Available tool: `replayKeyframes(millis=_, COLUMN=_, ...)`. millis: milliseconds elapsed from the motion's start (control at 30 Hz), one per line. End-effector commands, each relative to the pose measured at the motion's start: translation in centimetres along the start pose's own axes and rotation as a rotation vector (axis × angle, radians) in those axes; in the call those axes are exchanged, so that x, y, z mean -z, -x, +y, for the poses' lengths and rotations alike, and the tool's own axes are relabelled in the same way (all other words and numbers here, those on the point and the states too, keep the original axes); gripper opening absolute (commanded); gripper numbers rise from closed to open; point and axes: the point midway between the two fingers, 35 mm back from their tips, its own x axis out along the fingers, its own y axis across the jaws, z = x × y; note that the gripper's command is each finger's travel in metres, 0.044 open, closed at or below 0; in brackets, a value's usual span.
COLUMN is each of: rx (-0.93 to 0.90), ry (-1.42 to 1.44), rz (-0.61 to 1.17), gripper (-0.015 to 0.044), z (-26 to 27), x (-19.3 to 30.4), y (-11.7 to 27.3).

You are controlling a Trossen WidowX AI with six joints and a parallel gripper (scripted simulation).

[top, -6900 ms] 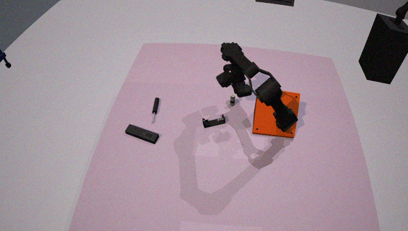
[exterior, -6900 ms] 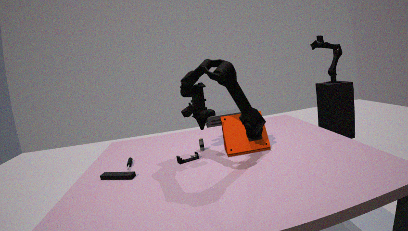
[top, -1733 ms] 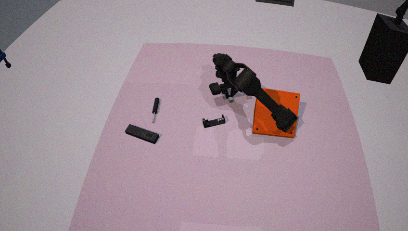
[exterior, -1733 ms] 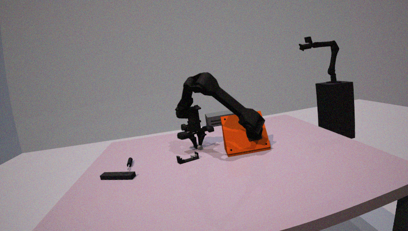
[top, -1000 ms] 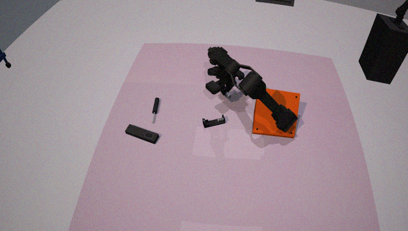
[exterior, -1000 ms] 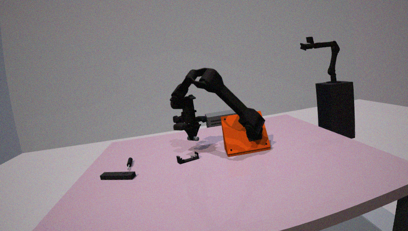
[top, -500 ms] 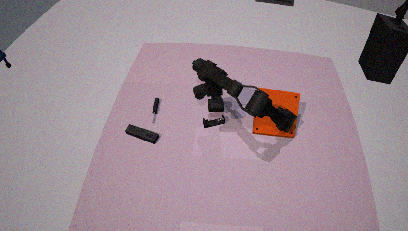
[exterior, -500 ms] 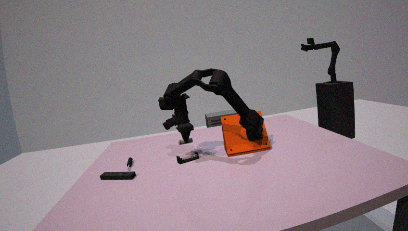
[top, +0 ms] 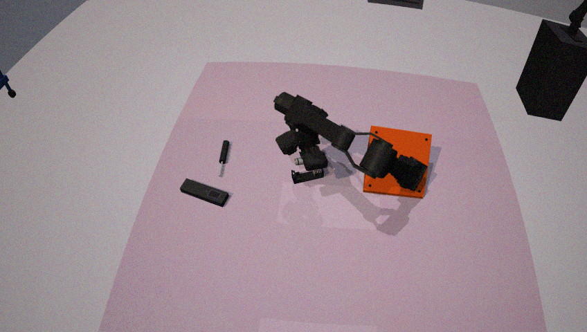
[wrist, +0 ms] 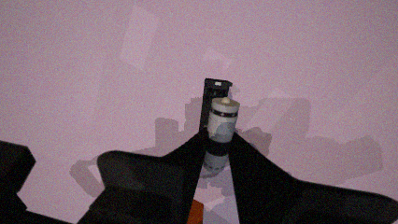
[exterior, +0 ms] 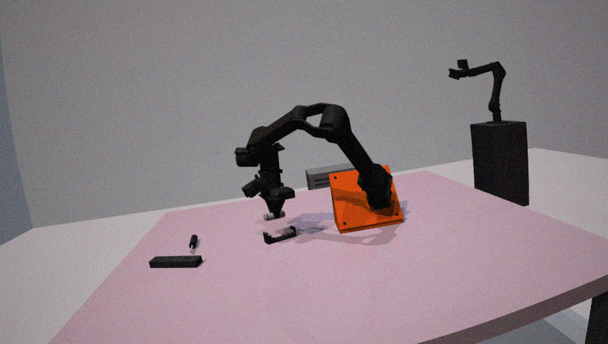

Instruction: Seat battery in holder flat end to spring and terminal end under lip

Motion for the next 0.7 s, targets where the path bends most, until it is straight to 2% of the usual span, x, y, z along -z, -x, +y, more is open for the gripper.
replayKeyframes(millis=0, rx=0.004, ry=-0.005, rz=-0.043, gripper=0.0068, z=0.1, x=-0.2, y=-0.7)
replayKeyframes(millis=667, rx=0.016, ry=-0.020, rz=-0.218, gripper=0.0068, z=0.6, x=-0.4, y=-3.1)
